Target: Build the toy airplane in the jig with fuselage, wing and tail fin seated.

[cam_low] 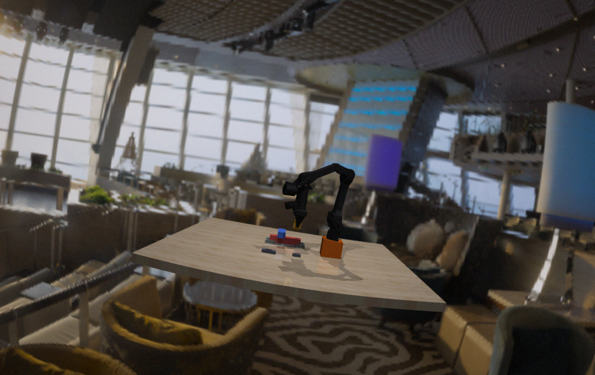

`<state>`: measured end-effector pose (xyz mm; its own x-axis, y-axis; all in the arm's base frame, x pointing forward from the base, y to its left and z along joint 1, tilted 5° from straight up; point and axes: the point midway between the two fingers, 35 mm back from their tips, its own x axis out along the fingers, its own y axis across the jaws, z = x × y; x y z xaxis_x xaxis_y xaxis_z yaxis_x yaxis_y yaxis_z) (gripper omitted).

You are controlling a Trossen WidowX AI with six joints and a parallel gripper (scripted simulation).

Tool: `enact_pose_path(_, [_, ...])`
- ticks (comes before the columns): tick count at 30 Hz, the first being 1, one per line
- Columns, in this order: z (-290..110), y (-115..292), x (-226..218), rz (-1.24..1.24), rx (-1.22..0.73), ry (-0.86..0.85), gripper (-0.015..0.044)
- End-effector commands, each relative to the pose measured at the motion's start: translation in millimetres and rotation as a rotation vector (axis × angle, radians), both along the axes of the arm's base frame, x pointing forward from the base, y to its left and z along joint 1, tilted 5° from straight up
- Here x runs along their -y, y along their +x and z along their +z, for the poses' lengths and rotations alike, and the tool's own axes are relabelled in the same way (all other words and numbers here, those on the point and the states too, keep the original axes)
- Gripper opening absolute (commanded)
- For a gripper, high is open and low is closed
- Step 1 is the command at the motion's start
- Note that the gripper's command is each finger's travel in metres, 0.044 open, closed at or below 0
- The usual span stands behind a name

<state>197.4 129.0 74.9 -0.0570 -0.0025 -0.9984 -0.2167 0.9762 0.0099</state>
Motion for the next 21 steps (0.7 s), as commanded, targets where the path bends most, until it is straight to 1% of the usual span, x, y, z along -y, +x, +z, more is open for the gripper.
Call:
enact_pose_path(1, [-3, 7, 10, 0.002, 0.002, -0.004, 0.0000])
enact_pose_path(21, [-13, 32, 67, -0.028, 0.008, -0.006, 0.0000])
